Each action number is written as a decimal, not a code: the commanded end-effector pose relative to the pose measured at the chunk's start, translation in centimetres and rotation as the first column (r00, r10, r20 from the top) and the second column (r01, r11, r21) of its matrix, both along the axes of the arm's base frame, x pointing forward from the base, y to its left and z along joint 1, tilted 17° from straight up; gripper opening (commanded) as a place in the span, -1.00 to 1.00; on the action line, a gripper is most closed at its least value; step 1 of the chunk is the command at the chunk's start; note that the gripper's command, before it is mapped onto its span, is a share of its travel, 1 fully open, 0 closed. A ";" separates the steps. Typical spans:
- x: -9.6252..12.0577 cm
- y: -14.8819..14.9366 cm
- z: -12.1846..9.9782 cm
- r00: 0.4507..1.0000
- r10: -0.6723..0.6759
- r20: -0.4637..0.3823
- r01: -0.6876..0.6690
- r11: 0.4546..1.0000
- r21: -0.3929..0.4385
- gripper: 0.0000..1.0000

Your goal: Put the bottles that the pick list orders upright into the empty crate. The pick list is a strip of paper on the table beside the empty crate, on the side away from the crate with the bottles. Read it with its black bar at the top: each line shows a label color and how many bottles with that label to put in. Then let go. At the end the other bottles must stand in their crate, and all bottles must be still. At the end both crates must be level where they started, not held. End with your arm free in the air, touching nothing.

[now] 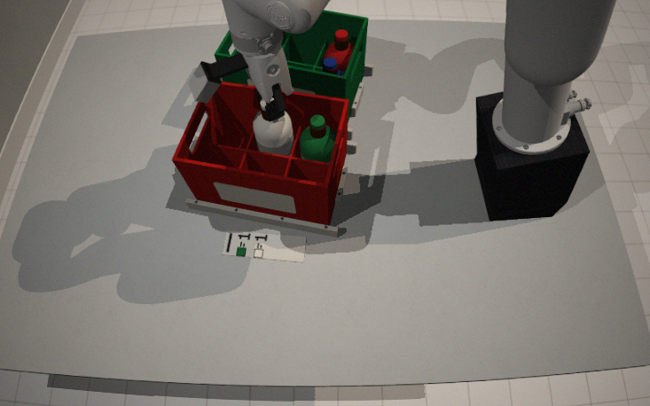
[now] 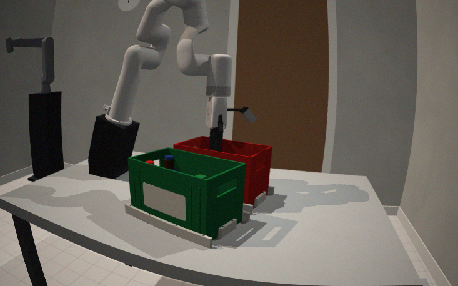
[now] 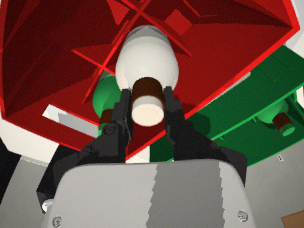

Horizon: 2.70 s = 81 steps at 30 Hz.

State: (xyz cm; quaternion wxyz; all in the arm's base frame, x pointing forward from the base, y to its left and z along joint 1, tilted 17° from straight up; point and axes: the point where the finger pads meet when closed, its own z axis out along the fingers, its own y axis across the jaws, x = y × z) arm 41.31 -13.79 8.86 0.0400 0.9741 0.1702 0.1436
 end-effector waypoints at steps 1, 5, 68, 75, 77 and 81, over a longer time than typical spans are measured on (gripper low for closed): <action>0.1 -0.1 0.2 1.000 0.000 0.004 0.000 1.000 -0.002 -1.00; 0.1 -0.1 0.2 1.000 0.000 0.004 0.000 1.000 -0.002 -1.00; 0.8 -0.1 -2.2 1.000 0.000 0.004 0.000 1.000 -0.002 -1.00; 0.9 -0.1 -2.5 1.000 0.000 0.004 0.000 1.000 -0.002 -1.00; 0.9 -0.1 -2.6 1.000 0.000 0.004 0.000 1.000 -0.002 -1.00; 1.0 -0.1 -2.6 1.000 0.000 0.004 0.000 1.000 -0.002 -1.00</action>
